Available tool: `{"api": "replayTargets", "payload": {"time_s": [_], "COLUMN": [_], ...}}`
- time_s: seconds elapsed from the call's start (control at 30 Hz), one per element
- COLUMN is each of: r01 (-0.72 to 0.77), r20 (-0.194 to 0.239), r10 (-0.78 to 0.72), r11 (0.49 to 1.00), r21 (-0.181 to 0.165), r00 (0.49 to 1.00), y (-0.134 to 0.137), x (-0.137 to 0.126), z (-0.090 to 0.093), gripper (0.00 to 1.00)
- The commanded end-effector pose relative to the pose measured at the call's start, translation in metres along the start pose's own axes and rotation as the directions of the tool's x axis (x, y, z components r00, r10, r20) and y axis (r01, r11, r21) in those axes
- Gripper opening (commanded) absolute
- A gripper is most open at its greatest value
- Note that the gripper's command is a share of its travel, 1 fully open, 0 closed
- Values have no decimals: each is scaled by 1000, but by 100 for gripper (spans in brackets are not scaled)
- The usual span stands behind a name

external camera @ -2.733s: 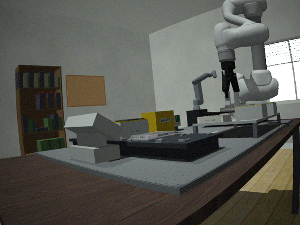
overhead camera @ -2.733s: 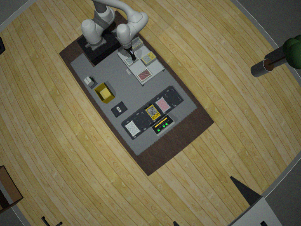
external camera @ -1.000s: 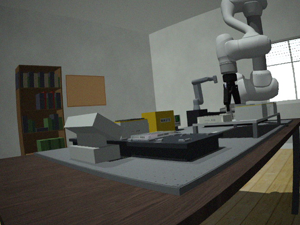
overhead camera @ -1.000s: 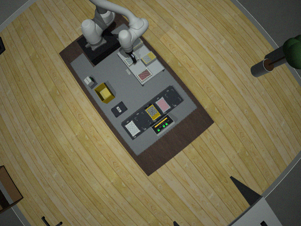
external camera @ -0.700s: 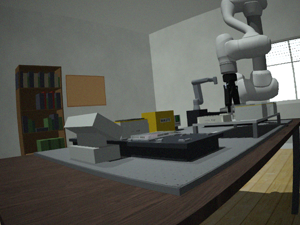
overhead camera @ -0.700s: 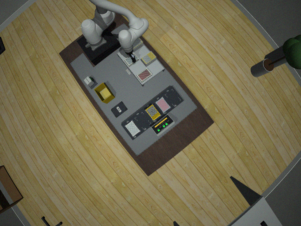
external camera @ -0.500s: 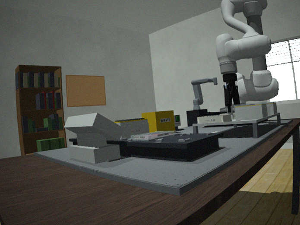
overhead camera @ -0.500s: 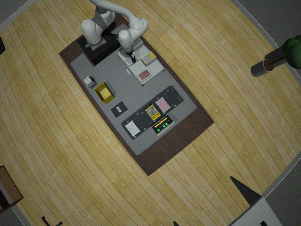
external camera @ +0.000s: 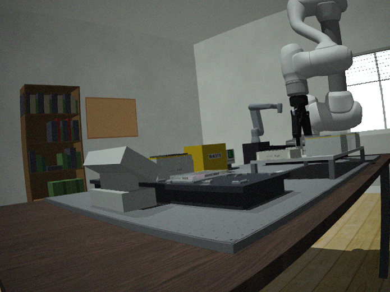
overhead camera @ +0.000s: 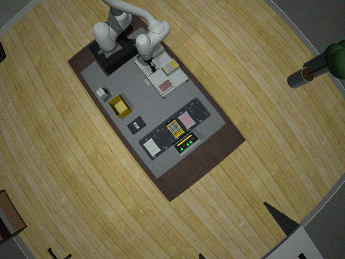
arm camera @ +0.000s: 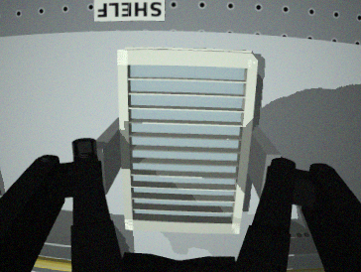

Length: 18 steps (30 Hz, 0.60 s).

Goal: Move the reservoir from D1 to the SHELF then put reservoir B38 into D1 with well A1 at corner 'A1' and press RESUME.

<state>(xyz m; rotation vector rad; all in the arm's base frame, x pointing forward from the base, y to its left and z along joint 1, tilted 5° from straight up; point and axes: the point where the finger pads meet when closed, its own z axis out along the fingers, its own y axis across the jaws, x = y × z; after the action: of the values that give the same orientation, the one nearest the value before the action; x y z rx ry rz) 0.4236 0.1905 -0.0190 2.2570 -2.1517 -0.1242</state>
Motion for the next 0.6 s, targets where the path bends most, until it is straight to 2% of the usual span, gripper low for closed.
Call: {"api": "replayTargets", "payload": {"time_s": [0.0,0.23,0.57], "r01": [0,0,0], "r20": [0,0,0], "r10": [0,0,0], "r11": [1000,1000,1000], "r21": [-1,-1,-1], "r00": [1000,1000,1000], "y": [0,0,0], "x": [0,0,0], "z": [0,0,-16], "gripper": [0,0,0]}}
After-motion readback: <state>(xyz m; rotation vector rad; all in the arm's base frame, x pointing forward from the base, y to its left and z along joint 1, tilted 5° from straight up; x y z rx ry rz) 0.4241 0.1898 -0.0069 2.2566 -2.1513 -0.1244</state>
